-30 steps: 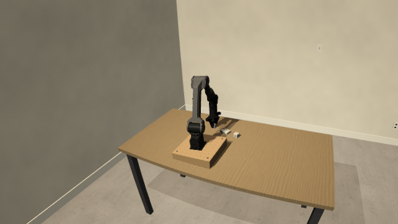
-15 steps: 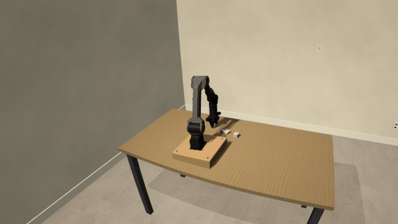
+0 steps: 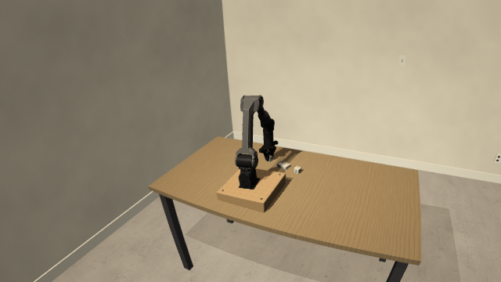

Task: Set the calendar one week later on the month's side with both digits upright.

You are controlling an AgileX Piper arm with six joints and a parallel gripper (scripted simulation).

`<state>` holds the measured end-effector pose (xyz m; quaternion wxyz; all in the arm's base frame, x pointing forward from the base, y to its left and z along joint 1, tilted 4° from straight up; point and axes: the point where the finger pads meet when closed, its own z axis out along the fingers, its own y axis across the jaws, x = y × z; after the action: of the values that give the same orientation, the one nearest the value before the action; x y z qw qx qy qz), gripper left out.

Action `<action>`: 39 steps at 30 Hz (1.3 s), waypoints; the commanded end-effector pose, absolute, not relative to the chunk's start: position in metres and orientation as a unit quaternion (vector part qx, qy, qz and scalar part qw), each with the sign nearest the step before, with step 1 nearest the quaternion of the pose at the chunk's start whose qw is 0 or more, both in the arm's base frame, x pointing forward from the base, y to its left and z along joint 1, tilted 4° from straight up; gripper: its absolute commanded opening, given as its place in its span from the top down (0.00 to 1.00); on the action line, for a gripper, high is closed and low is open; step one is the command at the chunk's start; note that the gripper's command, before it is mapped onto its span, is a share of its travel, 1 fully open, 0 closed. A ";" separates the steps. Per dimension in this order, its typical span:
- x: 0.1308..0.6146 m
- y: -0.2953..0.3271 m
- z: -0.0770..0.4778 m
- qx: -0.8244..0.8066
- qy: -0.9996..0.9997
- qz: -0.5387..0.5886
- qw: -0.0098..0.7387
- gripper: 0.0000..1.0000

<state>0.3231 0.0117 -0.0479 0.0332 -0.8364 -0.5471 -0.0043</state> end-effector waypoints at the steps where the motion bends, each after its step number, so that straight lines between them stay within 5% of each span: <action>1: 0.324 0.012 -0.043 -0.836 -0.547 -0.006 0.032 0.67; 18: 0.327 0.006 0.047 -0.836 -0.547 -0.006 0.032 0.67; 32: 0.325 0.004 0.052 -0.836 -0.547 -0.005 0.033 0.67; 39: 0.274 -0.105 0.057 -0.841 -0.540 -0.005 0.033 0.67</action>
<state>0.2757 -0.0993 0.0546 0.0331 -0.8411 -0.5399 0.0008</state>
